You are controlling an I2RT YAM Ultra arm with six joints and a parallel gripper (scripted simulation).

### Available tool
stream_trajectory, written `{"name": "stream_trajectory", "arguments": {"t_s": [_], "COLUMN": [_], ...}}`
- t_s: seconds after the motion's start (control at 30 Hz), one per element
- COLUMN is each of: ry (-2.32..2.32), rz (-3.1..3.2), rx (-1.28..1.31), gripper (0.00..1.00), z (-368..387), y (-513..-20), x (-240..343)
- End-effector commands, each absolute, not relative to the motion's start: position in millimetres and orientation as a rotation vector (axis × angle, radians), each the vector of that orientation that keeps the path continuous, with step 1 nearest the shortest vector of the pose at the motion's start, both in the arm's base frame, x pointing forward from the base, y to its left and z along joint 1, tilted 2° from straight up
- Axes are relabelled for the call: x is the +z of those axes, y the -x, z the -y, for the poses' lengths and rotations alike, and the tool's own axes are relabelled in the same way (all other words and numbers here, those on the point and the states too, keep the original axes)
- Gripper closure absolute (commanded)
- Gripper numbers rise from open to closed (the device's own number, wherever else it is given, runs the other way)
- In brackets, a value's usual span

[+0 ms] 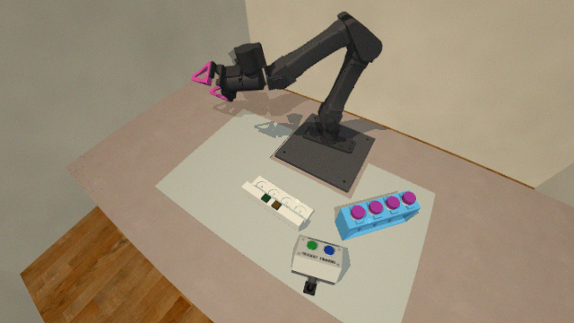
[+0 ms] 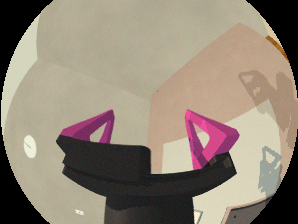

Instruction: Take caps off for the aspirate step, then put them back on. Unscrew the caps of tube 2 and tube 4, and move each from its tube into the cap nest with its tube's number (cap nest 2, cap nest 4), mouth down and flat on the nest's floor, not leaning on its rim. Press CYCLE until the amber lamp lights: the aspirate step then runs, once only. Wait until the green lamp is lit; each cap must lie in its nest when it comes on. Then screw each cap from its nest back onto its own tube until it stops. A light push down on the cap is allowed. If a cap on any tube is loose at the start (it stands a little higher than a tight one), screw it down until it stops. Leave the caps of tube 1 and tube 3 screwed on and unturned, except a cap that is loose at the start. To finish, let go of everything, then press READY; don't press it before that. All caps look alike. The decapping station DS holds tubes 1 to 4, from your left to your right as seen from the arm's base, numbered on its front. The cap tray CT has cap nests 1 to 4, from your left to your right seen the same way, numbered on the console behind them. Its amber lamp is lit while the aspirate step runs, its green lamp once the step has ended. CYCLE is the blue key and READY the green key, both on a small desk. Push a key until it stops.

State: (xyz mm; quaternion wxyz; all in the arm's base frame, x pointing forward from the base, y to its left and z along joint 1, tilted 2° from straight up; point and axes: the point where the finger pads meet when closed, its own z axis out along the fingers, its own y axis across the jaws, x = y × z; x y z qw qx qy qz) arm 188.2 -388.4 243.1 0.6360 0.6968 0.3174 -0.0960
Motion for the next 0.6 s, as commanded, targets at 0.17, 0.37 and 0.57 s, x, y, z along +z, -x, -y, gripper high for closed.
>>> {"name": "stream_trajectory", "arguments": {"t_s": [0.17, 0.37, 0.57], "ry": [-1.581, -1.581, -1.580], "rz": [-0.717, -0.717, -0.717], "rx": [-0.217, -0.217, -0.217], "gripper": [0.00, 0.00, 0.51], "z": [388.7, 388.7, 388.8], "y": [-188.4, -188.4, -188.4], "x": [248.3, 248.3, 248.4]}}
